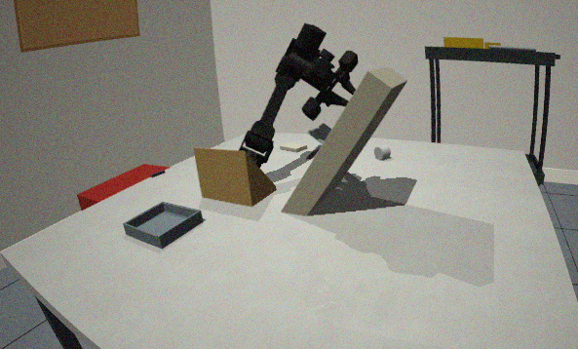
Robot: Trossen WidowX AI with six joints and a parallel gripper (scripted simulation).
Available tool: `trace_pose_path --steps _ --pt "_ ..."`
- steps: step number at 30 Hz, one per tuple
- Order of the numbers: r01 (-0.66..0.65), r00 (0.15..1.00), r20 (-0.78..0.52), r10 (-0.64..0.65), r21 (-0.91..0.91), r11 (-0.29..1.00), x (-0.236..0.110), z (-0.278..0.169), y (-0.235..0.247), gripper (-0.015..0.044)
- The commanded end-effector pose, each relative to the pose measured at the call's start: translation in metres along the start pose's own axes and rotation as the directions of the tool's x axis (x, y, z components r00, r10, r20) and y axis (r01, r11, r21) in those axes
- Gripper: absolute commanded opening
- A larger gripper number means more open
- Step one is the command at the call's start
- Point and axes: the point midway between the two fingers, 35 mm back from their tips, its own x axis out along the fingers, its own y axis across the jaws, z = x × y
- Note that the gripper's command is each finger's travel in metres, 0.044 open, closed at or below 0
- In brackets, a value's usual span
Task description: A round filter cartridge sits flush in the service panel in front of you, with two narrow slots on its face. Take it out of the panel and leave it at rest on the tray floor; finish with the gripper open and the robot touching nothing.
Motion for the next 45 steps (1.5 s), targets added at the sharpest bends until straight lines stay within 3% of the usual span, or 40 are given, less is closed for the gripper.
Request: trace_pose_path --steps 1,5,27,45 --pt "0.012 1.000 -0.008 -0.012 -0.026 1.000 0.008 -0.002 0.000 0.0000" --pt "0.012 1.000 -0.008 -0.012 -0.026 1.000 0.008 -0.002 0.000 0.0000" --pt "0.016 1.000 -0.007 -0.016 -0.024 1.000 -0.071 -0.001 0.000 0.0000" --pt "0.016 1.000 -0.007 -0.016 -0.023 1.000 -0.068 -0.021 -0.037 0.0000"
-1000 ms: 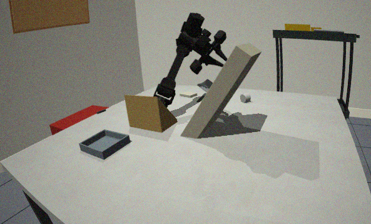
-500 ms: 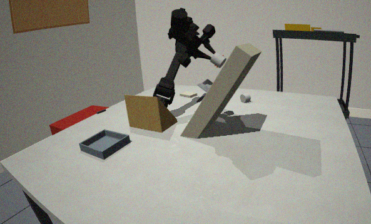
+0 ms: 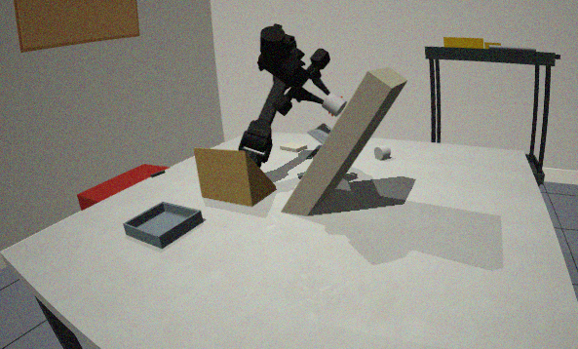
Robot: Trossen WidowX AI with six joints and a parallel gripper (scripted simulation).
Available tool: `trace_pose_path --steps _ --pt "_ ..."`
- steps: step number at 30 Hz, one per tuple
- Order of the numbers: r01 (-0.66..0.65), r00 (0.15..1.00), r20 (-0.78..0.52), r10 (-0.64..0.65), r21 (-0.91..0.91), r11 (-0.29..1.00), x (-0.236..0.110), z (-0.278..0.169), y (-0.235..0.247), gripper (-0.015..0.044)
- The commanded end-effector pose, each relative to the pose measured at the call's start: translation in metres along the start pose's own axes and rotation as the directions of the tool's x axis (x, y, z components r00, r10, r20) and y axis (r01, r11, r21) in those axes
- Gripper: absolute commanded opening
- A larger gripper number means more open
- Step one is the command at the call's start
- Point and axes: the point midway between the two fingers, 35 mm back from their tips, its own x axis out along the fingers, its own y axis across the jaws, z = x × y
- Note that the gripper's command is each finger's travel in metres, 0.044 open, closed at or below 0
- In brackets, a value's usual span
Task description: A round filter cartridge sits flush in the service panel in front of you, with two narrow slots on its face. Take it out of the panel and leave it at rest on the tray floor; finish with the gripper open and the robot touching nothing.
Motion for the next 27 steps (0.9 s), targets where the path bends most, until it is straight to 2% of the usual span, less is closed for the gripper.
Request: trace_pose_path --steps 1,11,15,27 --pt "-0.009 1.000 0.003 0.009 -0.012 1.000 0.000 -0.007 -0.009 0.0000" --pt "-0.009 1.000 0.003 0.009 -0.012 1.000 0.005 -0.023 -0.035 0.0000" --pt "0.000 1.000 0.000 0.000 0.001 1.000 0.005 -0.019 -0.031 0.0098" --pt "-0.008 1.000 0.003 0.008 -0.010 1.000 0.005 -0.022 -0.034 0.0098"
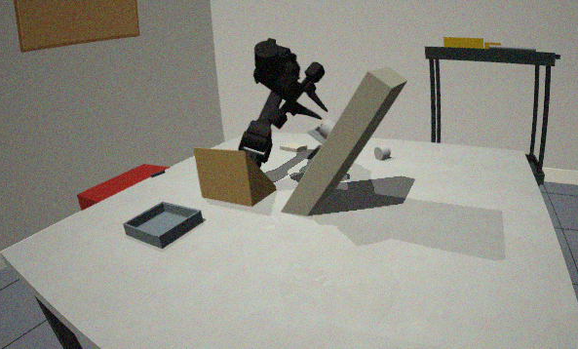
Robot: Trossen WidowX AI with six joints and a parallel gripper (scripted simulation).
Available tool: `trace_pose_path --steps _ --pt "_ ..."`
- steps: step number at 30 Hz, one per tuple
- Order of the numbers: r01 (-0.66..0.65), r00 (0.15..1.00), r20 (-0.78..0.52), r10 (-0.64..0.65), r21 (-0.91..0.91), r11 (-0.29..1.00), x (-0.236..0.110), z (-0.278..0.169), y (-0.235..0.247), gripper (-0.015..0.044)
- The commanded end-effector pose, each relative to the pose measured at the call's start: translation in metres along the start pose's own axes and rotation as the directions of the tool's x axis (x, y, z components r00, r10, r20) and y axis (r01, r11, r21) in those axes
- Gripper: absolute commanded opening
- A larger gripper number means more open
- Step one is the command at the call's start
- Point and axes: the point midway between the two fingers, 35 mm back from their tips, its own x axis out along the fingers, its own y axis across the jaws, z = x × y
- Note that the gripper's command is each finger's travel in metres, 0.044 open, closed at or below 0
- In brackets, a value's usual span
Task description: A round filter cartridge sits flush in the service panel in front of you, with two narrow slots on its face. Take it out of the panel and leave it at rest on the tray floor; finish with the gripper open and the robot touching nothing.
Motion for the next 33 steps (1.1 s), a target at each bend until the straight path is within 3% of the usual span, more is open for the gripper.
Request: trace_pose_path --steps 1,7,11,23,27,33 --pt "-0.008 1.000 0.000 0.008 -0.010 1.000 -0.001 0.001 0.004 0.0098" --pt "-0.009 1.000 0.001 0.009 -0.012 1.000 -0.009 0.032 0.058 0.0098" --pt "-0.010 1.000 0.001 0.010 -0.012 1.000 -0.010 0.036 0.064 0.0098" --pt "-0.008 1.000 0.006 0.008 -0.027 1.000 -0.055 0.065 0.113 0.0413" --pt "0.056 0.998 -0.026 -0.063 -0.215 0.975 -0.044 0.056 0.093 0.0308" --pt "0.104 0.964 -0.124 -0.236 -0.640 0.761 -0.023 0.026 0.045 0.0305"
